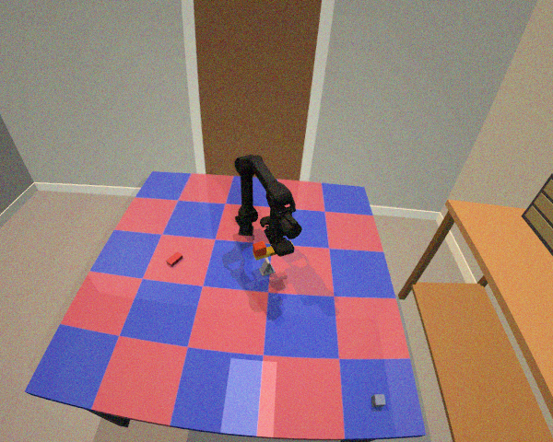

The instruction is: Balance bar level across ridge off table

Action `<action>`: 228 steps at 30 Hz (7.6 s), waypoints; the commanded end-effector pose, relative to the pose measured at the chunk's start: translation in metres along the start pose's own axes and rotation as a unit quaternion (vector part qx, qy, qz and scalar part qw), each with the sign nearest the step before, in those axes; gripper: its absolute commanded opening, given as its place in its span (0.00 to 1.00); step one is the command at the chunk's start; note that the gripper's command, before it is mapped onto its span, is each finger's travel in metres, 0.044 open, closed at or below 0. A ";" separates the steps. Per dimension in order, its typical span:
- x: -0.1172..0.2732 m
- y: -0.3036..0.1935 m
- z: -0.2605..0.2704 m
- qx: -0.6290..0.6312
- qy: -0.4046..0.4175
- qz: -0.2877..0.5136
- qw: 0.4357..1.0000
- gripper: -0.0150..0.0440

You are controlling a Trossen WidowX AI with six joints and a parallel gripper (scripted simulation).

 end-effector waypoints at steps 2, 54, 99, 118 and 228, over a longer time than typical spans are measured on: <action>-0.008 0.002 0.000 -0.001 0.001 -0.002 1.000 0.25; -0.041 0.001 0.002 -0.001 0.001 -0.002 1.000 0.25; -0.044 0.001 0.002 -0.001 0.001 -0.002 1.000 0.25; -0.046 0.001 0.002 -0.001 0.001 -0.002 1.000 0.25; -0.048 0.002 0.002 -0.001 0.001 -0.002 1.000 0.25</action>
Point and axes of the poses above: the point midway between the two fingers, 35 mm back from their tips, its own x axis back along the fingers, its own z axis across the jaws, y = z × x, the point moved 10 cm from there along x, back along the fingers, and after that the axes turned 2 degrees about x, right-handed, at the moved point
